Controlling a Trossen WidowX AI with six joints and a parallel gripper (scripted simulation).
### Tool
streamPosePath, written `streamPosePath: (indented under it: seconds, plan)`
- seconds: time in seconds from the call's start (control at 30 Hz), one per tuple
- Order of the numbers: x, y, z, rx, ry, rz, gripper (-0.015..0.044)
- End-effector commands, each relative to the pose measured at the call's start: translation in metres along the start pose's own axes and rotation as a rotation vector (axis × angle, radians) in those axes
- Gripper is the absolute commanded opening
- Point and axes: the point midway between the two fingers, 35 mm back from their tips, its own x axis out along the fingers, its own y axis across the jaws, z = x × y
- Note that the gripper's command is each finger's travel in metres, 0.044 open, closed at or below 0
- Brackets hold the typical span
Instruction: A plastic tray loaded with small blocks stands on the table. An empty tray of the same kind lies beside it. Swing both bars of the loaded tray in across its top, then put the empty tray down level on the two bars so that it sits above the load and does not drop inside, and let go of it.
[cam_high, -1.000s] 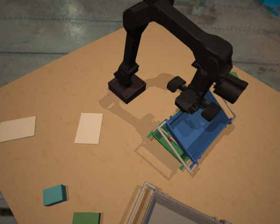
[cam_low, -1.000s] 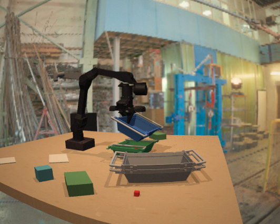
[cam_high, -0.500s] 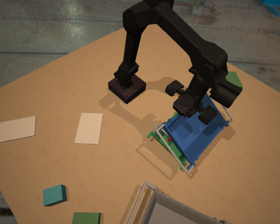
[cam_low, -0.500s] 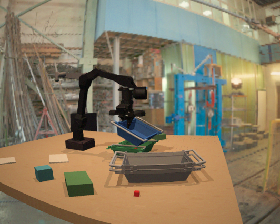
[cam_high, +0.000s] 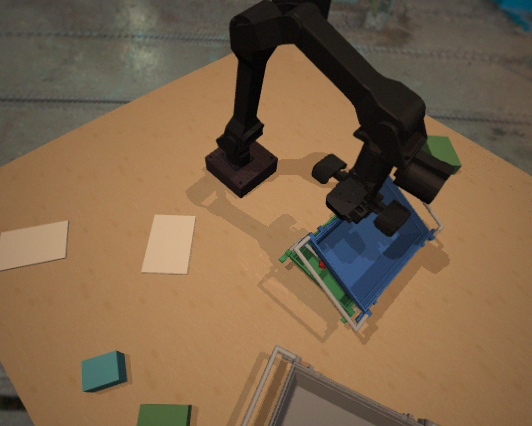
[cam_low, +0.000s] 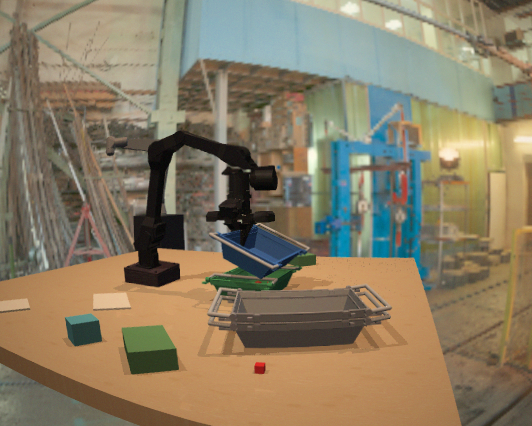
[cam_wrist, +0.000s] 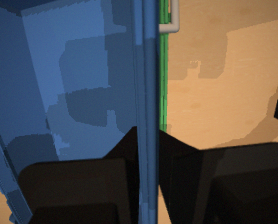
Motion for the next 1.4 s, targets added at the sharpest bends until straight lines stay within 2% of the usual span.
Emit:
streamPosePath:
  seconds: [0.0,1.37]
  plan:
    - [0.005,-0.005,0.0,-0.002,0.0,-0.007,0.0]
    - [0.02,-0.015,0.0,-0.002,0.0,-0.008,0.0]
